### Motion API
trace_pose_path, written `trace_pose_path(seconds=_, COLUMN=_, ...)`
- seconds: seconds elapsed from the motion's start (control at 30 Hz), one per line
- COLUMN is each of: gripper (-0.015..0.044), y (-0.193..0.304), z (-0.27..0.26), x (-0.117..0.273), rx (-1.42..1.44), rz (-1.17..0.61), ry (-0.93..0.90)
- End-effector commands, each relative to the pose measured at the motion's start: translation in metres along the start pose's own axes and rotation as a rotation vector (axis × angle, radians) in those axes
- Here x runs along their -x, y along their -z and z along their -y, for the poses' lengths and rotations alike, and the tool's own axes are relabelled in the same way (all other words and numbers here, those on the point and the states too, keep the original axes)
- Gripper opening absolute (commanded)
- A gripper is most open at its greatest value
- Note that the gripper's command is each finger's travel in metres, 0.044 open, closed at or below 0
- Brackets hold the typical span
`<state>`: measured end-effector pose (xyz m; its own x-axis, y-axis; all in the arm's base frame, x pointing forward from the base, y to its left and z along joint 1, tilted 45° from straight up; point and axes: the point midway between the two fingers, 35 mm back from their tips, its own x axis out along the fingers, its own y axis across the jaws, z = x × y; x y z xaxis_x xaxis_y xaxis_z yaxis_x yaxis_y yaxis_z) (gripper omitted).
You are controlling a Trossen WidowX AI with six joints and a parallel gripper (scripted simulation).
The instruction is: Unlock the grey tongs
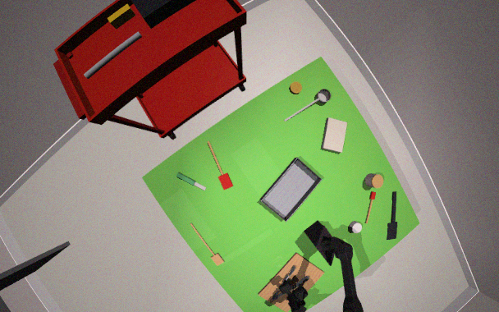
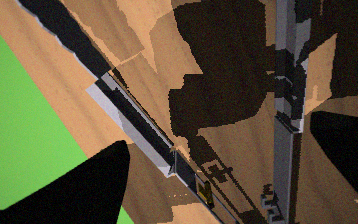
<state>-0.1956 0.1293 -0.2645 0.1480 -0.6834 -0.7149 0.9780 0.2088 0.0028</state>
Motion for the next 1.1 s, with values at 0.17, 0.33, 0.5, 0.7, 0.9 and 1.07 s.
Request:
trace_pose_path(seconds=0.17, gripper=0.044, y=0.013, z=-0.017, x=0.022, rx=-0.924, rz=-0.015, ry=0.011)
trace_pose_path(seconds=0.33, gripper=0.044, y=0.019, z=-0.027, x=0.033, rx=-1.45, rz=-0.016, ry=0.019)
trace_pose_path(seconds=0.5, gripper=0.044, y=0.024, z=-0.038, x=0.043, rx=-1.79, rz=-0.015, ry=0.027)
trace_pose_path(seconds=0.7, gripper=0.044, y=0.029, z=-0.052, x=0.055, rx=-2.155, rz=-0.012, ry=0.036)
trace_pose_path(seconds=0.9, gripper=0.044, y=0.033, z=-0.065, x=0.065, rx=-2.517, rz=-0.007, ry=0.041)
trace_pose_path(seconds=1.07, gripper=0.044, y=0.035, z=-0.075, x=0.073, rx=-2.817, rz=-0.001, ry=0.045)
